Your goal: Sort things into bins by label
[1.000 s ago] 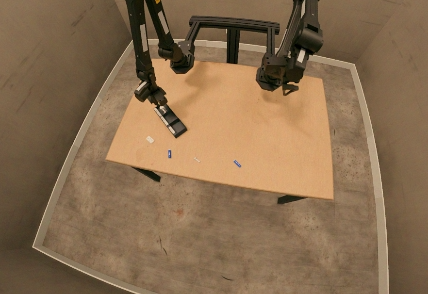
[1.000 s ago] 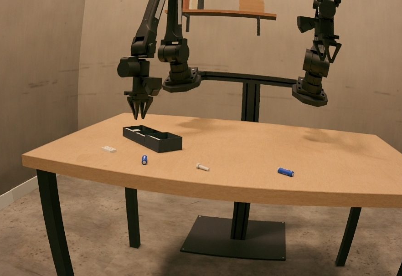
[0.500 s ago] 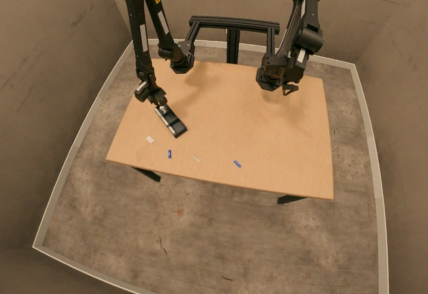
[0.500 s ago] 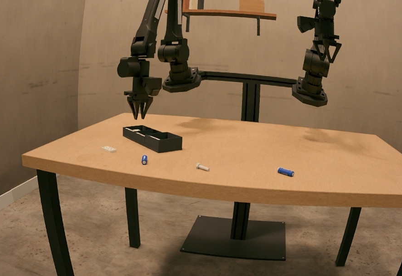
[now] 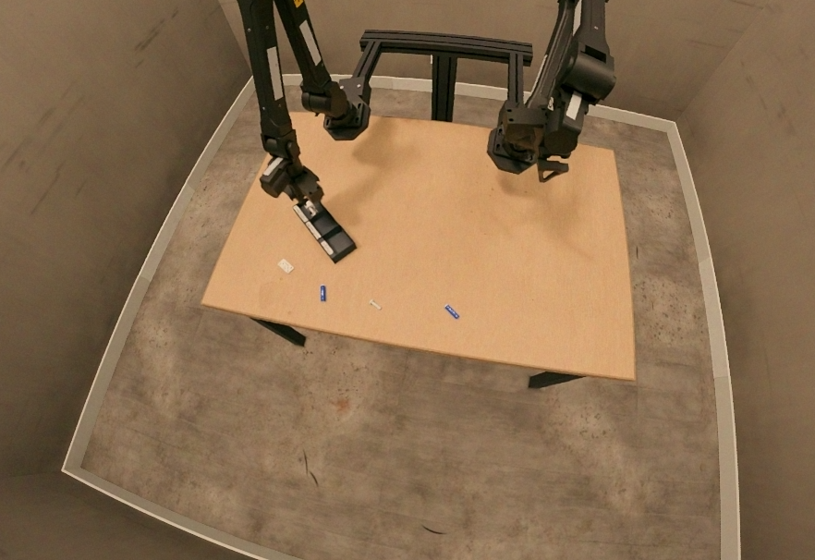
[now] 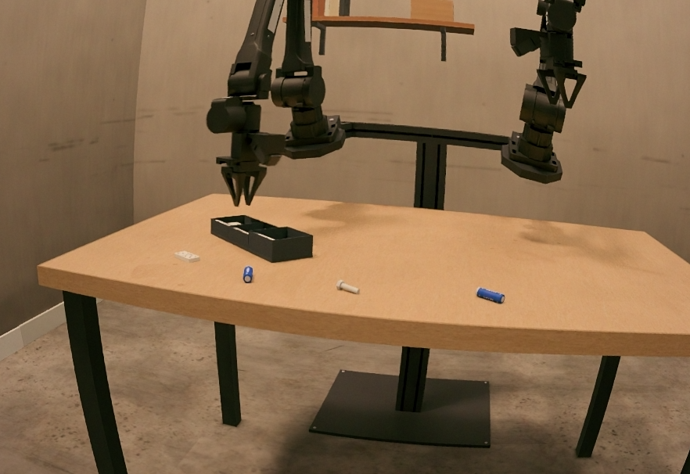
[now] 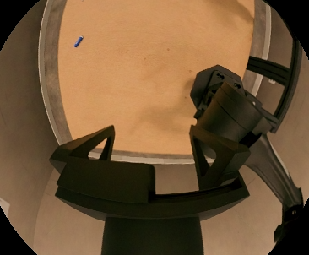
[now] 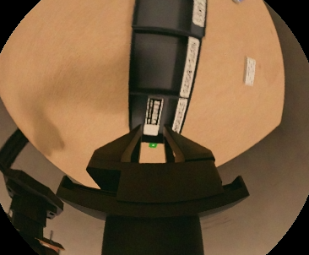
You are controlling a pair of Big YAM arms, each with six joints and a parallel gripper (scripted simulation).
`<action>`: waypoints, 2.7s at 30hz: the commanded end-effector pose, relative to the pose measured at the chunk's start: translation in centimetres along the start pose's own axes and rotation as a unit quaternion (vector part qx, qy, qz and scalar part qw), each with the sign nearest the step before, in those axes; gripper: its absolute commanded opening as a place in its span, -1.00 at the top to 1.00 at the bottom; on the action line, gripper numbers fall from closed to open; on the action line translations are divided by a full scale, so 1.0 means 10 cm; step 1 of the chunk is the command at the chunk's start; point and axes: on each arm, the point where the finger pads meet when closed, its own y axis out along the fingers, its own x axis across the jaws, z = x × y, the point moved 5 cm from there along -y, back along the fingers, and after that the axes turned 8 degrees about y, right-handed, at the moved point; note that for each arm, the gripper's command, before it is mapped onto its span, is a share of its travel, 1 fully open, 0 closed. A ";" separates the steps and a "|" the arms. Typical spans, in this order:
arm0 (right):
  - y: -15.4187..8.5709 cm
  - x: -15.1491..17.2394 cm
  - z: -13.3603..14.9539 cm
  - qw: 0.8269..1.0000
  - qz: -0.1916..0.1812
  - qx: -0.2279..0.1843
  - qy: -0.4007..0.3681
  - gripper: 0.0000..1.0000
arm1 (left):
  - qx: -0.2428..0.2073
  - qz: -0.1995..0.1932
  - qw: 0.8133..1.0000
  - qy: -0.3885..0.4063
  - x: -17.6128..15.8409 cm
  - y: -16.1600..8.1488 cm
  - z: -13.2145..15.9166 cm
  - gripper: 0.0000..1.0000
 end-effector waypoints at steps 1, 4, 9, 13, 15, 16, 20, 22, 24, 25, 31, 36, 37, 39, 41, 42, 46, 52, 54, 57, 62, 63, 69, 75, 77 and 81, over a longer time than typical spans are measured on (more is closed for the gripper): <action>-0.02 -0.08 -0.35 0.997 -0.001 -0.007 -0.078 0.43 | -0.006 -0.035 0.999 -0.004 0.11 -0.30 0.04 -1.00; -0.03 -0.09 -0.61 0.997 -0.001 -0.007 -0.073 0.43 | -0.006 -0.035 0.999 -0.004 0.11 -0.30 0.04 -1.00; -0.05 -0.10 -1.04 0.997 0.000 -0.008 -0.073 0.43 | -0.006 -0.035 0.999 -0.004 0.11 -0.30 0.04 -1.00; -0.06 -0.11 -1.30 0.997 0.000 -0.009 -0.073 0.43 | -0.006 -0.035 0.999 -0.004 0.11 -0.30 0.04 -1.00; -0.07 -0.11 -1.39 0.997 0.000 -0.009 -0.073 0.43 | -0.006 -0.035 0.999 -0.004 0.11 -0.30 0.04 -1.00; -0.07 -0.11 -1.47 0.997 0.000 -0.009 -0.073 0.43 | -0.006 -0.035 0.999 -0.004 0.11 -0.30 0.04 -1.00; -0.09 -0.12 -1.82 0.997 0.001 -0.010 -0.073 0.43 | -0.006 -0.035 0.999 -0.004 0.11 -0.30 0.04 -1.00; -0.10 -0.12 -1.99 0.997 0.001 -0.010 -0.073 0.43 | -0.006 -0.035 0.999 -0.004 0.11 -0.30 0.04 -1.00; -0.11 -0.13 -2.16 0.997 0.001 -0.011 -0.073 0.43 | -0.006 -0.035 0.999 -0.004 0.11 -0.30 0.04 -1.00; -0.11 -0.13 -2.24 0.997 0.001 -0.011 -0.073 0.43 | -0.006 -0.035 0.999 -0.004 0.11 -0.30 0.04 -1.00; -0.13 -0.14 -2.59 0.997 0.001 -0.012 -0.073 0.43 | -0.006 -0.035 0.999 -0.004 0.11 -0.30 0.04 -1.00; -0.16 -0.14 -3.01 0.997 0.002 -0.013 -0.072 0.43 | -0.006 -0.035 0.999 -0.004 0.11 -0.30 0.04 -1.00; -0.16 -0.14 -3.10 0.997 0.002 -0.013 -0.072 0.43 | -0.006 -0.035 0.999 -0.004 0.11 -0.30 0.04 -1.00; -0.17 -0.15 -3.27 0.997 0.002 -0.013 -0.072 0.43 | -0.006 -0.035 0.999 -0.004 0.11 -0.30 0.04 -1.00; -0.18 -0.15 -3.44 0.997 0.002 -0.014 -0.072 0.43 | -0.006 -0.035 0.999 -0.004 0.11 -0.30 0.04 -1.00; -0.19 -0.15 -3.52 0.997 0.002 -0.014 -0.072 0.43 | -0.006 -0.035 0.999 -0.004 0.11 -0.30 0.04 -1.00; -0.21 -0.16 -3.86 0.997 0.002 -0.015 -0.072 0.43 | -0.006 -0.035 0.999 -0.004 0.11 -0.30 0.04 -1.00; -0.22 -0.17 -4.00 0.997 0.002 -0.015 -0.072 0.43 | -0.006 -0.035 0.999 -0.004 0.11 -0.30 0.04 -1.00; -0.26 -0.23 -3.98 0.998 0.005 -0.018 -0.066 0.43 | -0.006 -0.035 0.999 -0.004 0.11 -0.30 0.04 -1.00; -0.25 -0.23 -3.91 0.997 0.004 -0.018 -0.070 0.43 | -0.006 -0.035 0.999 -0.004 0.11 -0.30 0.04 -1.00; -0.25 -0.23 -3.91 0.997 0.004 -0.018 -0.070 0.43 | -0.006 -0.035 0.999 -0.004 0.11 -0.30 0.04 -1.00; -0.26 -0.23 -3.91 0.997 0.004 -0.018 -0.070 0.43 | -0.006 -0.035 0.999 -0.004 0.11 -0.30 0.04 -1.00; -0.36 -0.31 -3.98 0.998 0.010 -0.026 -0.060 0.43 | -0.006 -0.035 0.999 -0.004 0.11 -0.30 0.04 -1.00; -0.31 -0.32 -3.97 0.998 0.007 -0.021 -0.060 0.43 | -0.006 -0.035 0.999 -0.004 0.11 -0.30 0.04 -1.00; -0.28 -0.32 -3.96 0.998 0.006 -0.019 -0.061 0.43 | -0.006 -0.035 0.999 -0.004 0.11 -0.30 0.04 -1.00; -0.28 -0.33 -3.96 0.998 0.007 -0.018 -0.060 0.43 | -0.006 -0.035 0.999 -0.004 0.11 -0.30 0.04 -1.00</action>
